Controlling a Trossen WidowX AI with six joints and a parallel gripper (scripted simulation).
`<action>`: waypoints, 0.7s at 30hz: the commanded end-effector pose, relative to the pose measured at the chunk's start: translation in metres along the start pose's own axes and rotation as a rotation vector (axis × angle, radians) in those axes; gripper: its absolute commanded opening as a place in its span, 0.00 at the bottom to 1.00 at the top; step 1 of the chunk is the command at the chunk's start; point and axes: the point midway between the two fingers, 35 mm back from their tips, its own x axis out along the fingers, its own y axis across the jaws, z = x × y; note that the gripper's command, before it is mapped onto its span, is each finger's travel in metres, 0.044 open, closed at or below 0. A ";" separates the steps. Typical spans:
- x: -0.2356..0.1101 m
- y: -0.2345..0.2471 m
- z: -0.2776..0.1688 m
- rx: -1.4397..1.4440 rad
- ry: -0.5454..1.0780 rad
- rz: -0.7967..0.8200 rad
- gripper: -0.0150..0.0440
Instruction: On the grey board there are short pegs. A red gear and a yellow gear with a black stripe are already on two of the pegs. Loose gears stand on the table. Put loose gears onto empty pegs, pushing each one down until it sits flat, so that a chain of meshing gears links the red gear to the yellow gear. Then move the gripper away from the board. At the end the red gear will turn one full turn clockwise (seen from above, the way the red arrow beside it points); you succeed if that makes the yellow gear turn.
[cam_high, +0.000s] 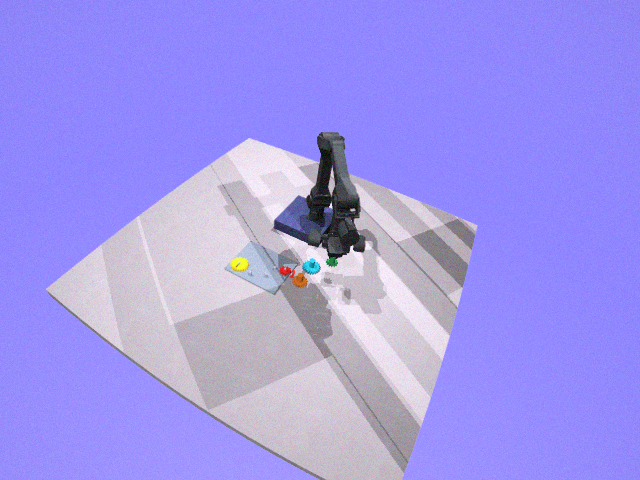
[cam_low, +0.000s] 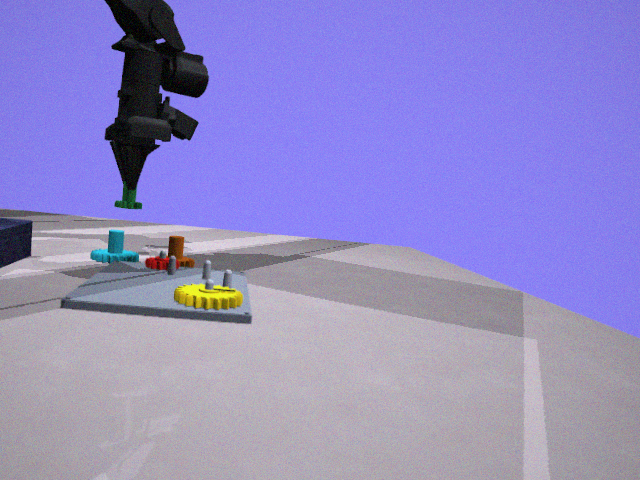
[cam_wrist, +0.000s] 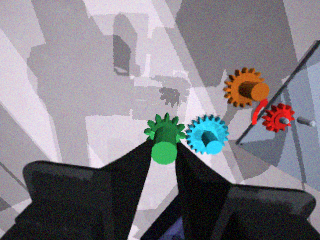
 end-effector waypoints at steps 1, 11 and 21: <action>-0.010 0.001 0.001 0.004 -0.005 0.003 0.25; -0.035 0.001 -0.002 0.004 -0.005 0.003 0.25; -0.060 0.000 -0.007 0.004 -0.005 0.003 0.25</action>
